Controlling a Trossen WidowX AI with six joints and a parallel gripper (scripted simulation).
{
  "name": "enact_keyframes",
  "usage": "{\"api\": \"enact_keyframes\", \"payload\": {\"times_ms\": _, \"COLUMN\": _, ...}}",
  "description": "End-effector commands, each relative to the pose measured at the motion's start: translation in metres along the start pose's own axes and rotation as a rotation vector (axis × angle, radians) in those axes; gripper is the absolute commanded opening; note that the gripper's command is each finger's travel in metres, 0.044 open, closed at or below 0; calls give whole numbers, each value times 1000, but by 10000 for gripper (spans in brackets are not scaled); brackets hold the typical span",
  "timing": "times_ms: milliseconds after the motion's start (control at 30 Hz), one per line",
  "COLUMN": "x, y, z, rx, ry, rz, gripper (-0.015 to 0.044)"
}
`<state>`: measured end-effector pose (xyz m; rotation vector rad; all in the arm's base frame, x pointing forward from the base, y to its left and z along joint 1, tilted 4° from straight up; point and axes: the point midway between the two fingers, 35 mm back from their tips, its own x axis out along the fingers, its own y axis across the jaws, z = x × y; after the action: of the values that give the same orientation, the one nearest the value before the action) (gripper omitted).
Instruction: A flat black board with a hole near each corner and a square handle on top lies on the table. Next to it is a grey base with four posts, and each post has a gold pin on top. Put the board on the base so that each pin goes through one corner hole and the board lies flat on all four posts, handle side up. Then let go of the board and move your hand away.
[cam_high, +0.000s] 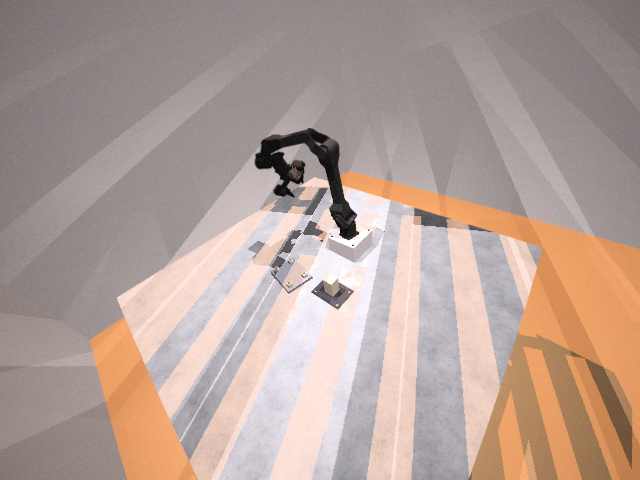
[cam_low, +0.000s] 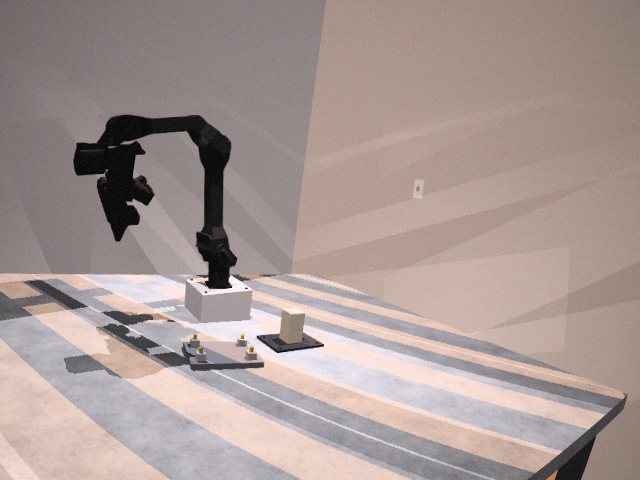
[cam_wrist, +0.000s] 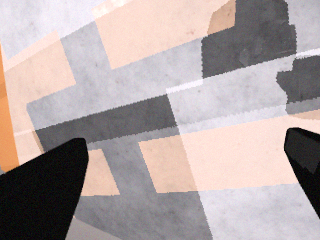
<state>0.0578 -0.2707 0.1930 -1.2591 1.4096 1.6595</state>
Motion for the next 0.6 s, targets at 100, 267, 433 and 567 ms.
{"api": "enact_keyframes", "payload": {"times_ms": 100, "x": -8, "y": -37, "z": 1, "rx": 108, "ry": 45, "rz": -33, "gripper": 440}}
{"api": "enact_keyframes", "payload": {"times_ms": 267, "x": -24, "y": -110, "z": 18, "rx": 318, "ry": 103, "rz": -124, "gripper": 440}}
{"api": "enact_keyframes", "payload": {"times_ms": 433, "x": -34, "y": -155, "z": 42, "rx": 471, "ry": 113, "rz": -194, "gripper": 440}}
{"api": "enact_keyframes", "payload": {"times_ms": 567, "x": -39, "y": -182, "z": 62, "rx": 581, "ry": 104, "rz": -239, "gripper": 440}}
